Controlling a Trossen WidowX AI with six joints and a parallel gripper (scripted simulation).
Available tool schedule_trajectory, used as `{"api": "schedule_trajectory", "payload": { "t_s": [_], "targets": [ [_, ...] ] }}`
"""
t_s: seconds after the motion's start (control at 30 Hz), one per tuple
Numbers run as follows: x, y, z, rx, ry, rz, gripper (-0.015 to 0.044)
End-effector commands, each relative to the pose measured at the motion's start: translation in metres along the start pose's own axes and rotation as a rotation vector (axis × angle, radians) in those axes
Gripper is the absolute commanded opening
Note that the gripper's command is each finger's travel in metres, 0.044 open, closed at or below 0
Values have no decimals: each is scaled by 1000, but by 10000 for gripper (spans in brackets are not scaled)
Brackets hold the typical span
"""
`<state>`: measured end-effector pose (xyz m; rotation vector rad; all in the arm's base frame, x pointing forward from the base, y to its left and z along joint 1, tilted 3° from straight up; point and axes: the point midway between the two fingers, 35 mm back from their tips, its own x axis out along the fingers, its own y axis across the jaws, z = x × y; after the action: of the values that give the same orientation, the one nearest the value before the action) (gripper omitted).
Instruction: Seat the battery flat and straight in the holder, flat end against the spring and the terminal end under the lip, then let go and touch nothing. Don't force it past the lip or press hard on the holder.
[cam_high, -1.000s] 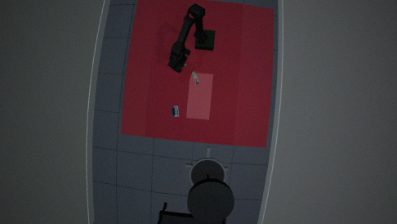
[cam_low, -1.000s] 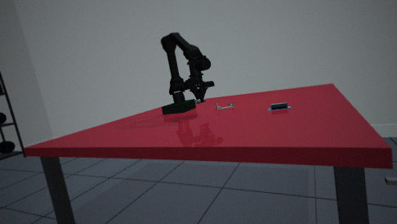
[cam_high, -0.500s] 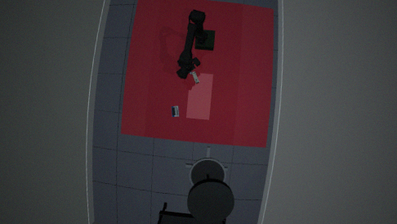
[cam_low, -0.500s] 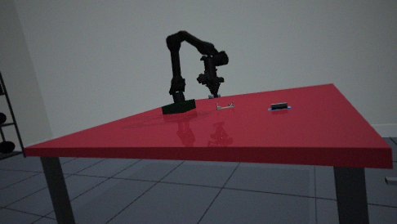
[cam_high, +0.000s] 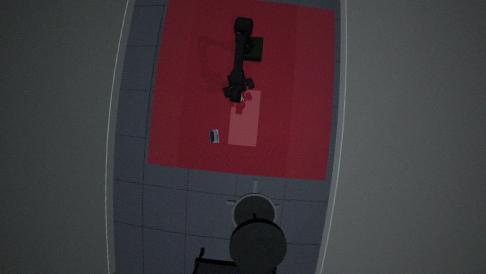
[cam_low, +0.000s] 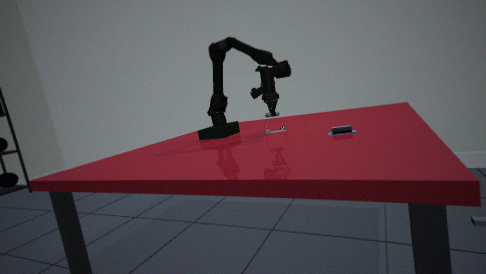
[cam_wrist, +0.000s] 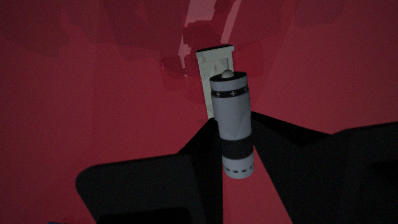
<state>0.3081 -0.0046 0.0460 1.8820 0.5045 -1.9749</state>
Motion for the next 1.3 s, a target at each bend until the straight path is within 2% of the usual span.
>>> {"api": "schedule_trajectory", "payload": {
  "t_s": [0.0,0.43,1.27],
  "targets": [
    [4,1,-2,6,-29,0,64],
    [35,2,4,6,-234,-13,64],
    [47,2,-2,11,-396,-27,64]
  ]
}}
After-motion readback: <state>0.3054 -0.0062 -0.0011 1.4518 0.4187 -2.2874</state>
